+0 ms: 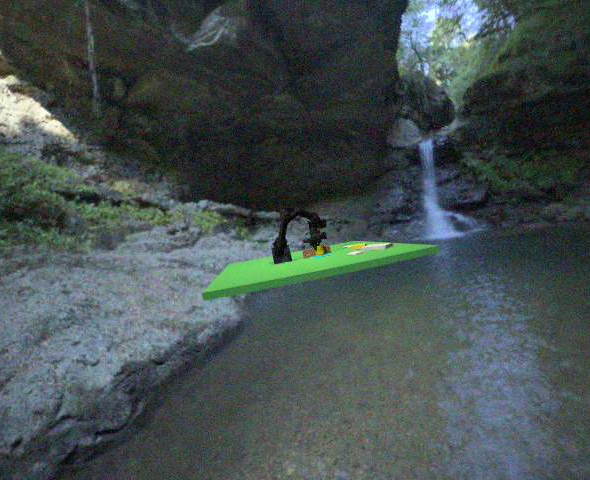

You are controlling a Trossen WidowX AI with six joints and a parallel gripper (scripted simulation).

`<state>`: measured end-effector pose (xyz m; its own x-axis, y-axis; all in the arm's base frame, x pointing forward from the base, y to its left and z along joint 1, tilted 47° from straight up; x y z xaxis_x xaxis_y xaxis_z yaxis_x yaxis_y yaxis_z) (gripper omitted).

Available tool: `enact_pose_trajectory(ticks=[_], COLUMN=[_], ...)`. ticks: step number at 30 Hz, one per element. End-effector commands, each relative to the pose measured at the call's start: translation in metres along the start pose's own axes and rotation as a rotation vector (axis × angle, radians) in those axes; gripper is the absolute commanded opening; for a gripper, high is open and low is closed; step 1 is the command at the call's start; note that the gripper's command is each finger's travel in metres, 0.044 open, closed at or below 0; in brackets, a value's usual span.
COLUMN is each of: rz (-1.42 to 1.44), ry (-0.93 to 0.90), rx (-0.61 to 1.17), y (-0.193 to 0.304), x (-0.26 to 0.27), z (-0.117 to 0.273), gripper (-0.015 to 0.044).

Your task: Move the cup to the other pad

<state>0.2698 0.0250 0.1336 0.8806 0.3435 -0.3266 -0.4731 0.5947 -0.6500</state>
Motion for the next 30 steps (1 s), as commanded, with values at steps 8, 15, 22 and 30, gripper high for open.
enact_pose_trajectory(ticks=[8,15,22,30], rz=[-0.001,-0.001,-0.001,0.0], ry=[0.001,0.001,0.0,-0.001], rx=[0.0,0.0,0.001,0.001], y=[0.0,0.0,0.0,0.0], x=[0.0,0.0,0.0,0.001], z=[0.0,0.0,0.006,0.016], gripper=[0.0053,0.0147,0.0147,0.0147])
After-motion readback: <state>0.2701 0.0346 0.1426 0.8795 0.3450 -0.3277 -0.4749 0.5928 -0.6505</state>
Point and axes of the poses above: the point midway between the two fingers, 35 mm back from their tips, its own z axis back along the fingers, its own x axis across the jaws, y = z × x, the point moved 9 cm from there along z, back along the fingers, and after that the axes turned 3 degrees about -z, right-handed, at the moved point
